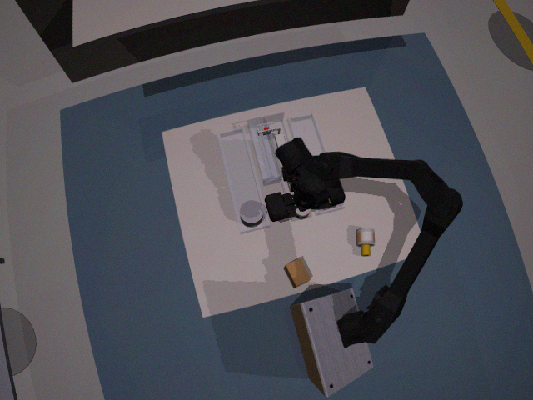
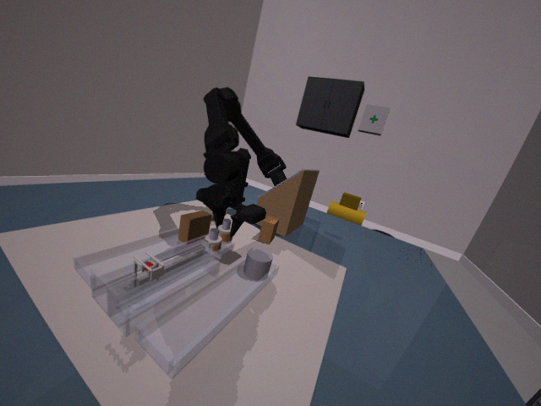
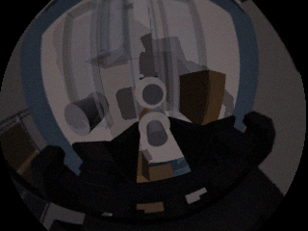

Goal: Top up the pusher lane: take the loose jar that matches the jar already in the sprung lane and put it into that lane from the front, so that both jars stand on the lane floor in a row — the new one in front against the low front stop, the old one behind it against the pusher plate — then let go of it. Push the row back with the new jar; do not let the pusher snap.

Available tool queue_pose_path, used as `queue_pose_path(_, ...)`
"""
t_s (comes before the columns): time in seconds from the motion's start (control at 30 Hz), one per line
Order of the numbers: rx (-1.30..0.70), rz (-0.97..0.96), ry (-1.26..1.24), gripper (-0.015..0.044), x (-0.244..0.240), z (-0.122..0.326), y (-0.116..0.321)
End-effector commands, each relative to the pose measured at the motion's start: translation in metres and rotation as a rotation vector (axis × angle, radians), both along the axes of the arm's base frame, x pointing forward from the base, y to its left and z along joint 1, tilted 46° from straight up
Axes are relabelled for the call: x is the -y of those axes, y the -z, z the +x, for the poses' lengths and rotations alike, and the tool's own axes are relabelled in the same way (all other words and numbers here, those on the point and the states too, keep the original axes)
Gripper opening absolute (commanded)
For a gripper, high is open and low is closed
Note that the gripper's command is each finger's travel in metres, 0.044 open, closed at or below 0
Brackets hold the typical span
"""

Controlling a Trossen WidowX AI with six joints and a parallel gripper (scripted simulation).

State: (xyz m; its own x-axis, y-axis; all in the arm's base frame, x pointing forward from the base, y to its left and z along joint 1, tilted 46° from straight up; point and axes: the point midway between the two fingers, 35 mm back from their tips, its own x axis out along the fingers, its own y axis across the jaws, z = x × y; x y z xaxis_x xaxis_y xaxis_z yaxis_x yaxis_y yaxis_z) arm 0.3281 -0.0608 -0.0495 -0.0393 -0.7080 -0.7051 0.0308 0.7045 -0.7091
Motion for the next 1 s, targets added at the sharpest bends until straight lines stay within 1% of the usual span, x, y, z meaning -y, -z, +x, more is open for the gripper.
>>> queue_pose_path(0.0,0.032,-0.004,-0.006,0.0000,-0.0008,0.0121,-0.0047)
queue_pose_path(0.97,0.032,-0.004,-0.006,0.0000,-0.0005,0.0175,-0.0057)
